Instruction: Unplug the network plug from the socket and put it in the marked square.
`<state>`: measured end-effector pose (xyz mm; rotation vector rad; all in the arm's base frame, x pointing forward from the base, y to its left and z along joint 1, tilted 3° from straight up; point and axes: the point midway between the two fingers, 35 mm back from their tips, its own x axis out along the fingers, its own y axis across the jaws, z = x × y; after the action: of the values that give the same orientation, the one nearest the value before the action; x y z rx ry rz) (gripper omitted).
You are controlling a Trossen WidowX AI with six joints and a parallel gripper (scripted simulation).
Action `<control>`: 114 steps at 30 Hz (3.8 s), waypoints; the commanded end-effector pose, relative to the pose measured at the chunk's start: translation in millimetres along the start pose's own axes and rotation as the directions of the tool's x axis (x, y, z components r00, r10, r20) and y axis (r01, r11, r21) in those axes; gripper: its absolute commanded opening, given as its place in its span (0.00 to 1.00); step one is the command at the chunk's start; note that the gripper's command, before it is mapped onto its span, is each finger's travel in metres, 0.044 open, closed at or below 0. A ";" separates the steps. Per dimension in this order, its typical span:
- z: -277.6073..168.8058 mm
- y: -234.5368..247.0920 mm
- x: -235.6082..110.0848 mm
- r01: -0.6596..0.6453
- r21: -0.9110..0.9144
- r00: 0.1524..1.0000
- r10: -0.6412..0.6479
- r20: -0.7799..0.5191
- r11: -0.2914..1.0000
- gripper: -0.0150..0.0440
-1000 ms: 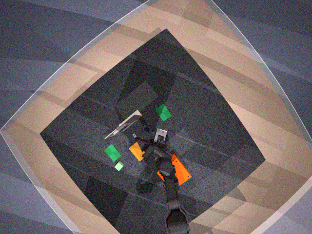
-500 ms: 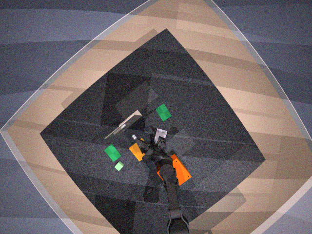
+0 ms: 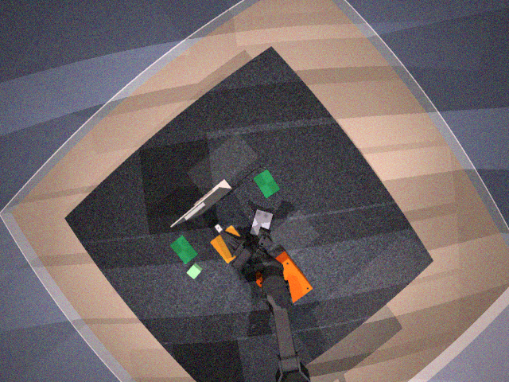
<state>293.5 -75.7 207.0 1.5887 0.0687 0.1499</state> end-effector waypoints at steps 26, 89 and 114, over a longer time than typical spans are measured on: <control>-25.7 -29.1 8.0 0.182 0.119 0.983 -0.183 0.000 0.976 0.25; -101.9 -193.7 -36.5 0.812 0.035 0.583 -0.812 0.022 0.583 0.25; -101.8 -212.2 -35.0 0.812 0.035 0.583 -0.812 0.021 0.583 0.25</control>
<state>255.6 26.4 -2.3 1.4362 0.7794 -0.6130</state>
